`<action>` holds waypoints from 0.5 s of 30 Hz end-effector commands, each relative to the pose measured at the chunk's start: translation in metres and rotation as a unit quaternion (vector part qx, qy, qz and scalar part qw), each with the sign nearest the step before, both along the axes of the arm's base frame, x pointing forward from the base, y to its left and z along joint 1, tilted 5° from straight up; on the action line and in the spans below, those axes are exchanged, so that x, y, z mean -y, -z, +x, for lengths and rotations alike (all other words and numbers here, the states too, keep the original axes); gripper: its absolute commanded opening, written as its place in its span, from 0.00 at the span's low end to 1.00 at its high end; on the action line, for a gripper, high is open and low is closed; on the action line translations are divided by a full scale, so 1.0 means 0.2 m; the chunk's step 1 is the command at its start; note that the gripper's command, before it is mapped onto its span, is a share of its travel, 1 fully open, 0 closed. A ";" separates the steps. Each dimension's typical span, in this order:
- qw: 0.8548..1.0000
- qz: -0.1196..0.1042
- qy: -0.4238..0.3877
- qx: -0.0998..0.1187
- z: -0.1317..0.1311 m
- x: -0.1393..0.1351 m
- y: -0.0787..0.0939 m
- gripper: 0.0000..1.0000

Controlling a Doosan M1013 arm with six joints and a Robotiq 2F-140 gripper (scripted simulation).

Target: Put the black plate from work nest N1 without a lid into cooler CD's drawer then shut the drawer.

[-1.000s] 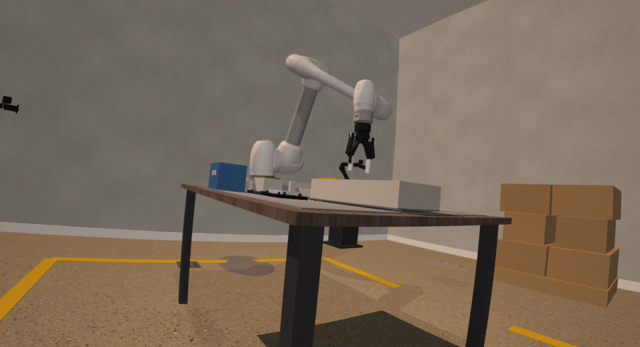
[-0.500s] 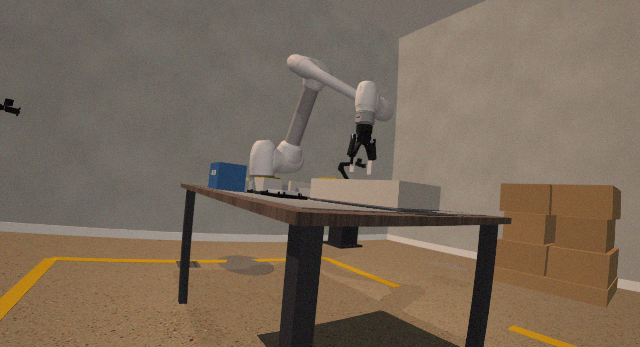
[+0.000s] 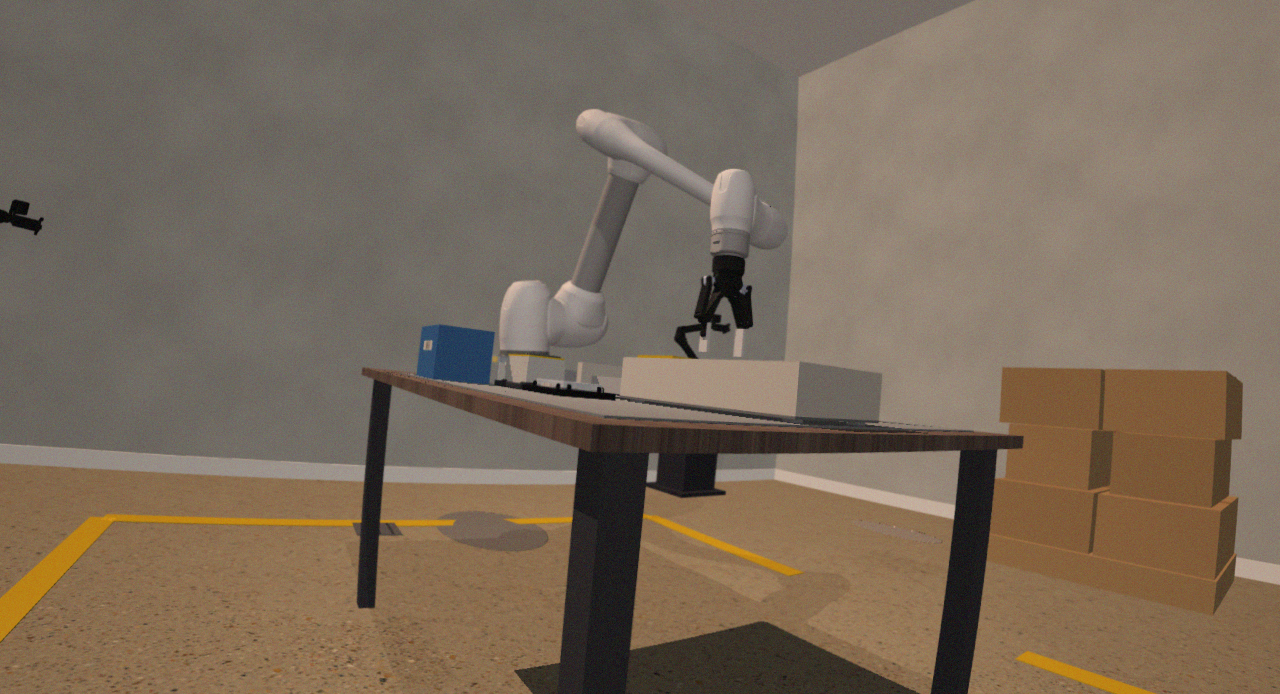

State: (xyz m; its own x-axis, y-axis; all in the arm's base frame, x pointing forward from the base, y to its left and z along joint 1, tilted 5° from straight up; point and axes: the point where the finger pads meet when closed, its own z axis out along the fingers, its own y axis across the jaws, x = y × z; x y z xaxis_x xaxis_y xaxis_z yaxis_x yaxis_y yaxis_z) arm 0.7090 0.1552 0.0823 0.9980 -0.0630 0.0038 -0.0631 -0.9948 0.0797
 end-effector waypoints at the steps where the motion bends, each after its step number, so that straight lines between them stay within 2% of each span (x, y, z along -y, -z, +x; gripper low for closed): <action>1: 1.000 0.000 0.000 0.000 0.00 0.00 0.01 0.66; 15: 1.000 0.000 0.000 0.000 0.00 0.01 0.09 0.66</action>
State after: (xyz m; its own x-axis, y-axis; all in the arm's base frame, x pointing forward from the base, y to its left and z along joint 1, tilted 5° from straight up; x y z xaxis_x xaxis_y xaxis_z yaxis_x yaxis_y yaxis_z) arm 0.7090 0.1538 0.0651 0.9980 -0.0630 0.0038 -0.0631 -0.9948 0.0797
